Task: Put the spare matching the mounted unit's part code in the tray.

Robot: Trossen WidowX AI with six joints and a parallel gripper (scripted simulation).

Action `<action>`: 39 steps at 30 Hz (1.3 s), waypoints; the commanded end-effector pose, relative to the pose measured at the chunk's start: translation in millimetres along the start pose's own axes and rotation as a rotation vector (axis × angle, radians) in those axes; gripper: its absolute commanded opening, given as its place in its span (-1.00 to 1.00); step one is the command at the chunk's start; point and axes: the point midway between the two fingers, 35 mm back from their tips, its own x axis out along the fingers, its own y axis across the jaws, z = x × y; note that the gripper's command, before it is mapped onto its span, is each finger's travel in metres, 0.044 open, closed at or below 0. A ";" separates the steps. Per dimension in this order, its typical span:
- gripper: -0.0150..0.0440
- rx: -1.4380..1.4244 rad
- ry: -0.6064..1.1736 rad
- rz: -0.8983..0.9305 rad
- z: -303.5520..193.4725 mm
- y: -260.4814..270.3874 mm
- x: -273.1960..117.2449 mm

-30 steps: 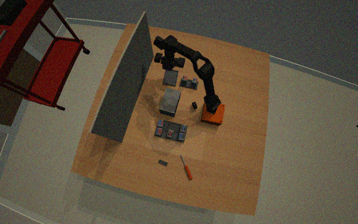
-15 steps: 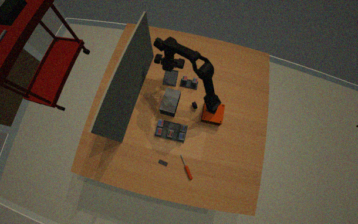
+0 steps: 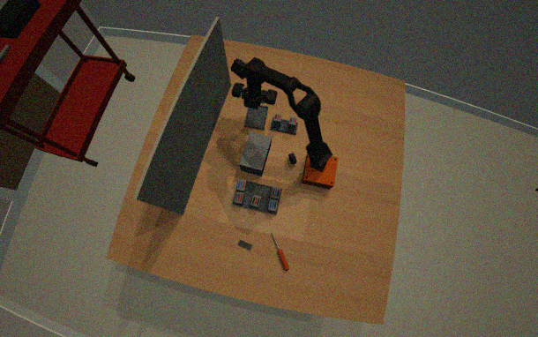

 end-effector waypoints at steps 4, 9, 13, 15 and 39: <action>-0.49 -0.003 -0.005 -0.001 0.7 -0.7 7.8; -0.49 -0.003 -0.005 -0.001 0.6 -0.9 12.4; -0.49 -0.003 -0.005 -0.001 0.6 -1.1 16.0; -0.49 -0.003 -0.005 -0.001 0.6 -1.1 17.8; -0.49 -0.003 -0.005 -0.001 0.9 -1.0 39.5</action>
